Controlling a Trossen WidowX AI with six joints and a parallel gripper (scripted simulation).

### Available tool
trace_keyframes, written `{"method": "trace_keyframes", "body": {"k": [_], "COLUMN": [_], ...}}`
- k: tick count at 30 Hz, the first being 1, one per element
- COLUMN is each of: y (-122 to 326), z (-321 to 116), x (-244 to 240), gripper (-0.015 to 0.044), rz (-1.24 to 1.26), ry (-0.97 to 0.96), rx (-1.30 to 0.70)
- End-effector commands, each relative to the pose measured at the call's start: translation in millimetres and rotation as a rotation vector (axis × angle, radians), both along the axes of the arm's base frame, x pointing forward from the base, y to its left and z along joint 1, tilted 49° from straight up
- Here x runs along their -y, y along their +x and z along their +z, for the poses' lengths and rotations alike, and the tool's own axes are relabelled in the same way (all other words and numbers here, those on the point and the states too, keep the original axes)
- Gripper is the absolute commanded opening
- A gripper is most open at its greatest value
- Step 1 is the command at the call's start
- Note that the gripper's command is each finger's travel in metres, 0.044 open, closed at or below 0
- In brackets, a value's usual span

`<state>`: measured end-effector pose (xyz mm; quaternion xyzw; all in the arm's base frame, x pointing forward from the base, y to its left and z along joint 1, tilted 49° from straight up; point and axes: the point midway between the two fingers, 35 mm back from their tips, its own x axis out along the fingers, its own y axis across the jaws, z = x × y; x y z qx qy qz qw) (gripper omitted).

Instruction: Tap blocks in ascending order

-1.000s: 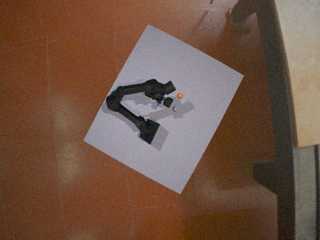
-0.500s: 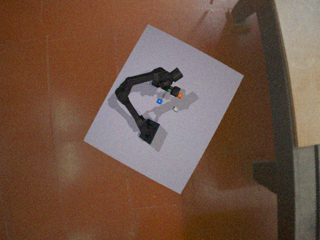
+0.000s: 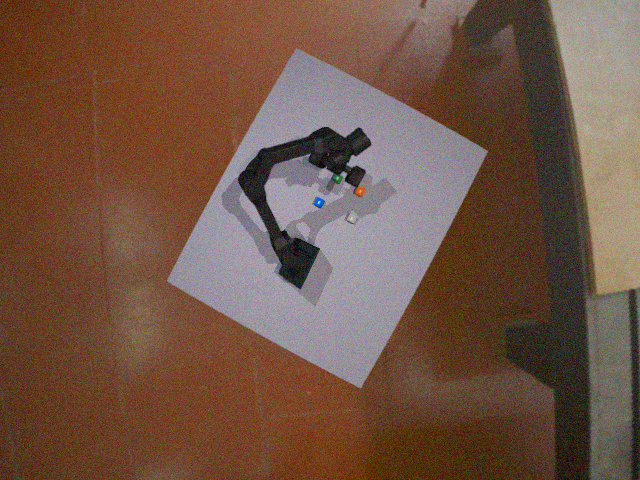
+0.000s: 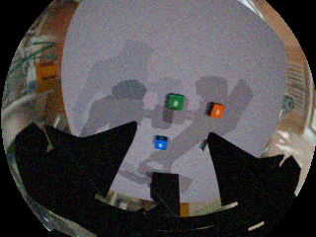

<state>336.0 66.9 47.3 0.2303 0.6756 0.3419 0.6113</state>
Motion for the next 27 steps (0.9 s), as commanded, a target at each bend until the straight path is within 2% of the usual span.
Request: {"method": "trace_keyframes", "body": {"k": [1,8,15,27], "y": [1,4,24,24], "z": [1,-6,-77,-79], "x": [0,6,68,69], "gripper": [0.04,0.04,0.04,0.04], "rz": [-0.004,-0.004,-0.004,-0.004], "ry": [0.004,0.002,-0.002,-0.002], "rx": [-0.002,-0.001,0.002,0.002]}}
